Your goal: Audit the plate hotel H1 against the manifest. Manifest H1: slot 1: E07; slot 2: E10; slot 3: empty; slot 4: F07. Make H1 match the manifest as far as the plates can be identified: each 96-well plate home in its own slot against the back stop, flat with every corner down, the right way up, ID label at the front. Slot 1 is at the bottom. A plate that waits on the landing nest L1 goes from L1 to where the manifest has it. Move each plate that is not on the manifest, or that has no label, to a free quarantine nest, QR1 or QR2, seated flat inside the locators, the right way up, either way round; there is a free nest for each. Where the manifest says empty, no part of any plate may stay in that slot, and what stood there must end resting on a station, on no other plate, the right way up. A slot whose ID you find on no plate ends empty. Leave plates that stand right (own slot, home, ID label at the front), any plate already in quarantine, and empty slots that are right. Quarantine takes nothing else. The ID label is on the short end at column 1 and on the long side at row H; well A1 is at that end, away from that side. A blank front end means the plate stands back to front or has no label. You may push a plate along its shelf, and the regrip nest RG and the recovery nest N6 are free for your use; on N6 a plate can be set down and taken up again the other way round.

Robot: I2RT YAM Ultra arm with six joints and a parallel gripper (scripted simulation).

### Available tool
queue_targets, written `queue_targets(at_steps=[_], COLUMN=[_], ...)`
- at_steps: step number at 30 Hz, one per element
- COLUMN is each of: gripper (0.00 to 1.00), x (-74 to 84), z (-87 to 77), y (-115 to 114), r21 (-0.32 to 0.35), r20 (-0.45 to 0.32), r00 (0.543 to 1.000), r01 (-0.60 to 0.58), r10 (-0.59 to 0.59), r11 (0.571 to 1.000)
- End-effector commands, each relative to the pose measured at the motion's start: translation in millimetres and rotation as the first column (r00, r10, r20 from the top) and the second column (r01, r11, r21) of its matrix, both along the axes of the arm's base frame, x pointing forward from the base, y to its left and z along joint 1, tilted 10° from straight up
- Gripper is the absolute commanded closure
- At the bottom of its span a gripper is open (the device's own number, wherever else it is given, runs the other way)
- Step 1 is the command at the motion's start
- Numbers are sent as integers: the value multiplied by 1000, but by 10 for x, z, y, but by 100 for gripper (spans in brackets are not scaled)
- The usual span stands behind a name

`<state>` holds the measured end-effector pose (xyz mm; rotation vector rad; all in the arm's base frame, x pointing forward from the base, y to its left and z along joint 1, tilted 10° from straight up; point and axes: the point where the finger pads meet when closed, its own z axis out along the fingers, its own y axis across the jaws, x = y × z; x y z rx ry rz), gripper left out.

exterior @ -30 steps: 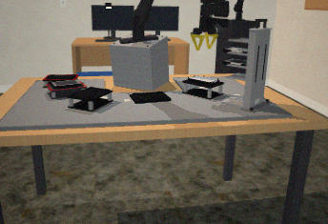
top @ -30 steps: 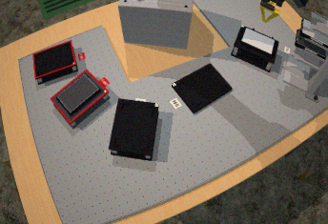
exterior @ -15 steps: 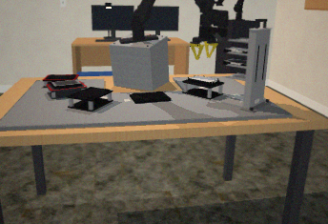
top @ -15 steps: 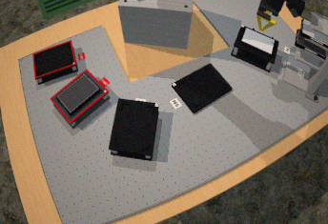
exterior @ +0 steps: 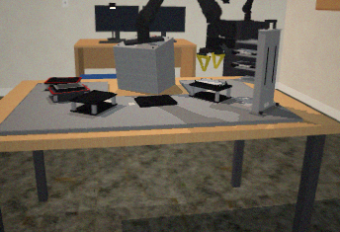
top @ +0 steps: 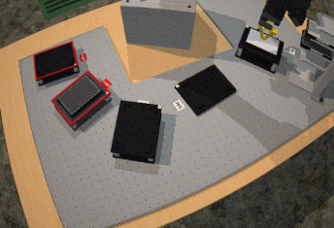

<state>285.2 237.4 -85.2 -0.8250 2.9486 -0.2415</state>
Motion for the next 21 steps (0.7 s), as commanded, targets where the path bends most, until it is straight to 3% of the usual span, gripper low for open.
queue_targets(at_steps=[1, 21], gripper=[0, 0], x=[91, 90], z=[127, 129], y=[163, 158], r21=[51, 49], r20=[52, 50], r00=[998, 998], r01=[-26, -25], r10=[24, 23], r11=[998, 998])
